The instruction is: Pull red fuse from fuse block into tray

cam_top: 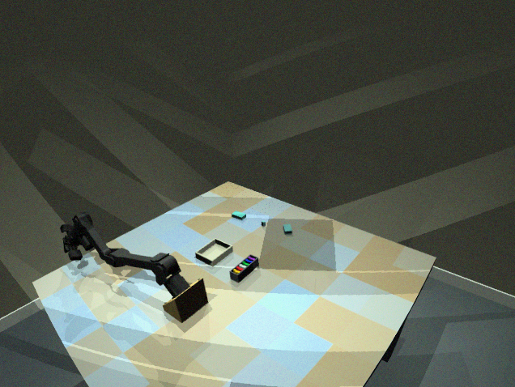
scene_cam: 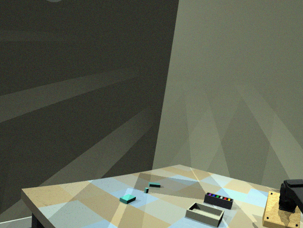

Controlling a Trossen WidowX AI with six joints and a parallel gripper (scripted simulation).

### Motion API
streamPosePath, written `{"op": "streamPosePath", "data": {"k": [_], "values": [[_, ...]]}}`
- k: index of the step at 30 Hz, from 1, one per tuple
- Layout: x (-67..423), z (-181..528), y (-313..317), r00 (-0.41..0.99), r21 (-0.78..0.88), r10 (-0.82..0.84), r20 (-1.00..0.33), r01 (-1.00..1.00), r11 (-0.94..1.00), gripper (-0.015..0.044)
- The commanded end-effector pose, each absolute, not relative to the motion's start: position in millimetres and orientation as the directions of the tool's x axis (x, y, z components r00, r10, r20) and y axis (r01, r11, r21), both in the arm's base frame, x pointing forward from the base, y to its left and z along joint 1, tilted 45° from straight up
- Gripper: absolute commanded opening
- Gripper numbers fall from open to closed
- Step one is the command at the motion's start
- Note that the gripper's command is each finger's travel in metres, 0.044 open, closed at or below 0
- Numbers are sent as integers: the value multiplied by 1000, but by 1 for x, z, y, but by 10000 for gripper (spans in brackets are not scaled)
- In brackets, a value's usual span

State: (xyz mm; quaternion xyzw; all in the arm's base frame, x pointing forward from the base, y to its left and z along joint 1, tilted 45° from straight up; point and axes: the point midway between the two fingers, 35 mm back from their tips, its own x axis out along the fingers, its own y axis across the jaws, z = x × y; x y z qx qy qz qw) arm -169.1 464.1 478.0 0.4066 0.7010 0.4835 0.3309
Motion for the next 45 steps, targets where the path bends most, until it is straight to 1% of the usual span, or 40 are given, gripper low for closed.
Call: {"op": "streamPosePath", "data": {"k": [1,7,11,12,14,18,21,25,31,33,37,42,45], "values": [[-169,479,463,-452,947,889,-67,251,199,0],[-166,501,436,-512,951,857,53,286,112,0],[-166,502,435,-514,951,856,57,288,109,0],[-165,504,437,-497,952,866,49,286,110,26],[-165,523,425,-495,944,862,109,324,67,70],[-160,575,387,-480,898,831,280,438,-49,70],[-157,595,369,-471,869,810,350,486,-93,70],[-148,633,330,-444,796,755,483,581,-168,70],[-127,684,263,-381,645,635,672,723,-249,70],[-124,689,253,-377,638,623,686,723,-265,70],[-107,707,205,-349,588,553,756,734,-340,70],[-88,727,162,-293,473,459,839,811,-346,70],[-70,740,127,-237,369,378,895,869,-330,70]]}}
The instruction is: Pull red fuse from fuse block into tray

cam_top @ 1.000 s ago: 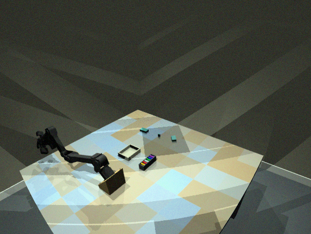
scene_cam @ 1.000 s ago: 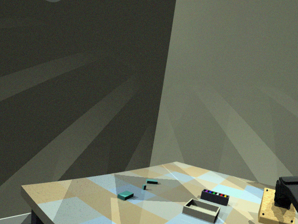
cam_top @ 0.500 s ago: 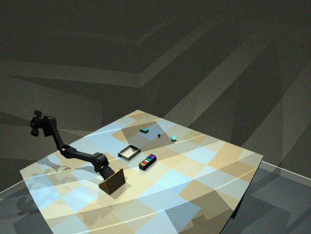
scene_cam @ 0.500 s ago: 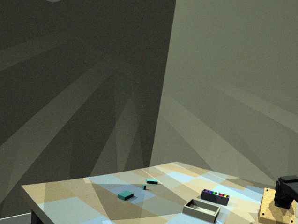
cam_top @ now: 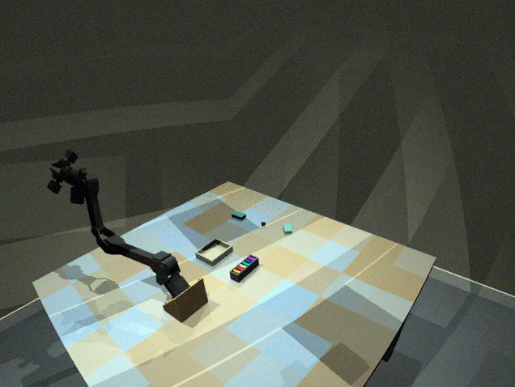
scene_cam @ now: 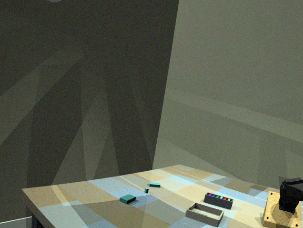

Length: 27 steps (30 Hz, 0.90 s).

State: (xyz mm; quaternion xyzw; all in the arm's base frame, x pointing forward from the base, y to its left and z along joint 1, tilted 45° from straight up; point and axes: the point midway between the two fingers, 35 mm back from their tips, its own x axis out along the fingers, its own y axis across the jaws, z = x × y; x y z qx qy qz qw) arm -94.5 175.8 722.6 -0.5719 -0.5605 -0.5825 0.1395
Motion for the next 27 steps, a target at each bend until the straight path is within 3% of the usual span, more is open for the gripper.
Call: {"op": "streamPosePath", "data": {"k": [1,14,27], "values": [[-64,743,115,-216,333,349,912,887,-321,70],[33,751,-36,82,-82,-8,997,994,-73,70],[141,703,-160,392,-303,-300,870,904,302,70]]}}
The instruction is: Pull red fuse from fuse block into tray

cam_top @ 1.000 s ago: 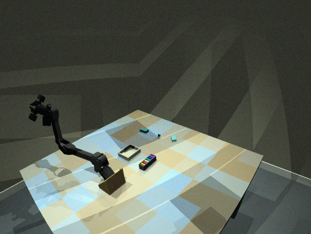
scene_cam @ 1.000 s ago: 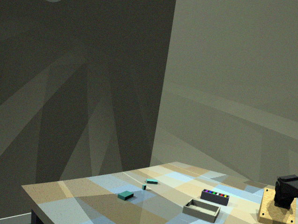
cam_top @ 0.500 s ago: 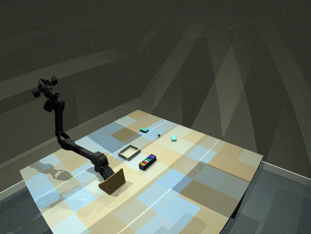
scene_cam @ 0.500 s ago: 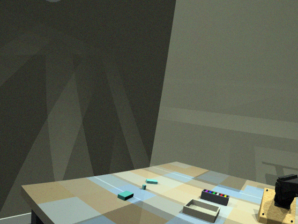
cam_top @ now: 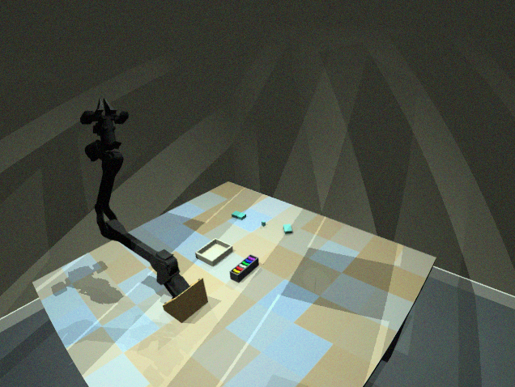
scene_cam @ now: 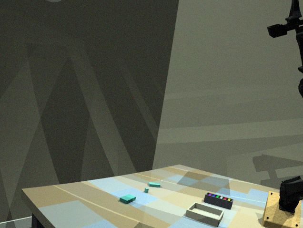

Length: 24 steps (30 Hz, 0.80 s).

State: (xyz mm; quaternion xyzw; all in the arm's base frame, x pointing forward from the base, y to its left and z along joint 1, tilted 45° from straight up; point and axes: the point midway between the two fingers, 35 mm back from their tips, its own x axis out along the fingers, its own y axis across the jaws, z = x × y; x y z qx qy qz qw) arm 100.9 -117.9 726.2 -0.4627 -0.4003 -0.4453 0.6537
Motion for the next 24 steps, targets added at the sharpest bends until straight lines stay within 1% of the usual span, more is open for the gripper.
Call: {"op": "streamPosePath", "data": {"k": [1,6,10,16,21,24], "values": [[150,696,-168,417,-311,-319,851,890,335,70],[198,659,-208,546,-325,-401,736,804,499,70],[235,622,-234,638,-300,-449,625,728,617,70],[284,556,-264,743,-210,-501,444,630,748,70],[317,504,-277,806,-123,-515,293,566,815,70],[341,459,-282,846,-50,-509,161,522,851,70]]}}
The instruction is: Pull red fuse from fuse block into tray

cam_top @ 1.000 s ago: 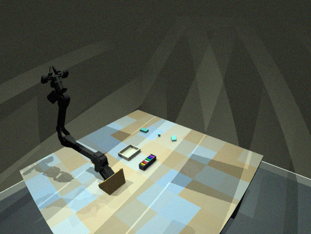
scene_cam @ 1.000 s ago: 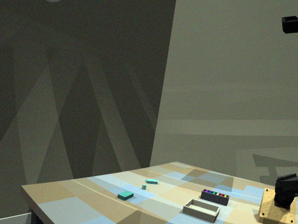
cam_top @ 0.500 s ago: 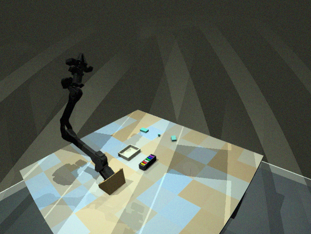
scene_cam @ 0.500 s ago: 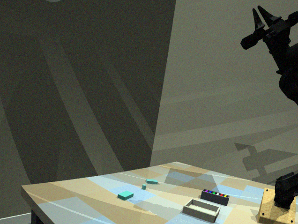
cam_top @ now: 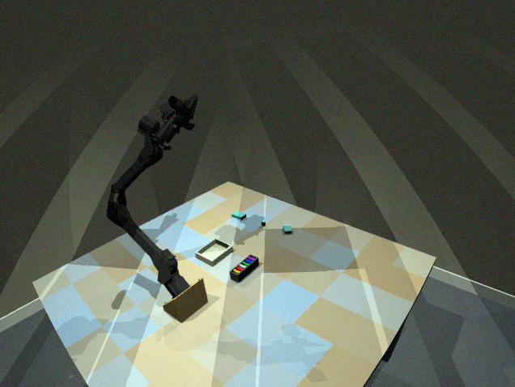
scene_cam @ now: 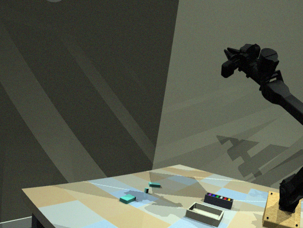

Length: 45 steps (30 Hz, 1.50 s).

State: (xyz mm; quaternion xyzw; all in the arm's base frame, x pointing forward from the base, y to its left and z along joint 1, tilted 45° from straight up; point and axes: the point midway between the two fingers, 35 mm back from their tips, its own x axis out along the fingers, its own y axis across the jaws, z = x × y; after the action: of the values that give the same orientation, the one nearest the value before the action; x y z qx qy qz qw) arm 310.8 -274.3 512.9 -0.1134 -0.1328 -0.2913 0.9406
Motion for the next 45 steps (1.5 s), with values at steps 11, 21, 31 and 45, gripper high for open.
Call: {"op": "streamPosePath", "data": {"k": [11,21,31,45], "values": [[394,307,-271,886,249,-363,-288,435,865,70],[400,160,-219,744,526,-57,-666,522,671,70],[353,37,-130,392,502,358,-847,811,301,70],[265,-9,-32,0,18,703,-711,1000,19,70]]}}
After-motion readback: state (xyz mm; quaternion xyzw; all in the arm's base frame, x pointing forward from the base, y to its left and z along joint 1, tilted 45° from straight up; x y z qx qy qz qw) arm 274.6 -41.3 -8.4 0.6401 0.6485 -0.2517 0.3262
